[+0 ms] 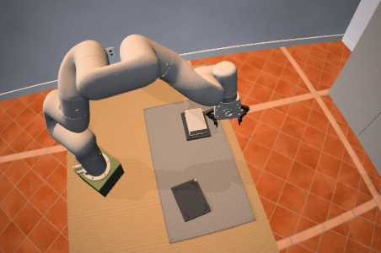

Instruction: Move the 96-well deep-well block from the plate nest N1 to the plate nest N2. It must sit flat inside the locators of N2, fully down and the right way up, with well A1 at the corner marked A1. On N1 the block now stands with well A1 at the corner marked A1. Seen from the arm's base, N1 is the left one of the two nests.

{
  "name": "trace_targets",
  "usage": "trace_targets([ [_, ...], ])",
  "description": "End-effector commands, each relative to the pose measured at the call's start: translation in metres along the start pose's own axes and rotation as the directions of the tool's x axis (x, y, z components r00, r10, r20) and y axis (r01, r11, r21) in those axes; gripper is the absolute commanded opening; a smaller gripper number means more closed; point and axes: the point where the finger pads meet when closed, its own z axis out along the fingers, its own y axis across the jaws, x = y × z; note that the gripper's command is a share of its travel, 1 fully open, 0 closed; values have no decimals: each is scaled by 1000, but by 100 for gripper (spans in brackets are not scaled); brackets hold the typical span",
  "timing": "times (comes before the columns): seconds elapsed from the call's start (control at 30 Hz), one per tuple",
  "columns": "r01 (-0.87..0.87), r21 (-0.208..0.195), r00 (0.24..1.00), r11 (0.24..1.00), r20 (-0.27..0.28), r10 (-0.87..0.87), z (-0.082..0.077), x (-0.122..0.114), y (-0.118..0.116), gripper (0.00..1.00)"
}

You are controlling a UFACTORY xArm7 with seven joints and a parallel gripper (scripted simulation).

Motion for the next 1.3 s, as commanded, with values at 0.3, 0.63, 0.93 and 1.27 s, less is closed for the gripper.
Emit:
trace_targets([
  [0.3,7,1,1000,1000,-6,-7,22,40,-23,100],
  [0.63,102,59,994,993,-48,-99,38,67,-47,100],
  [0.93,102,59,994,993,-48,-99,56,97,-74,100],
  [1.27,192,119,979,974,-98,-181,69,118,-99,100],
])
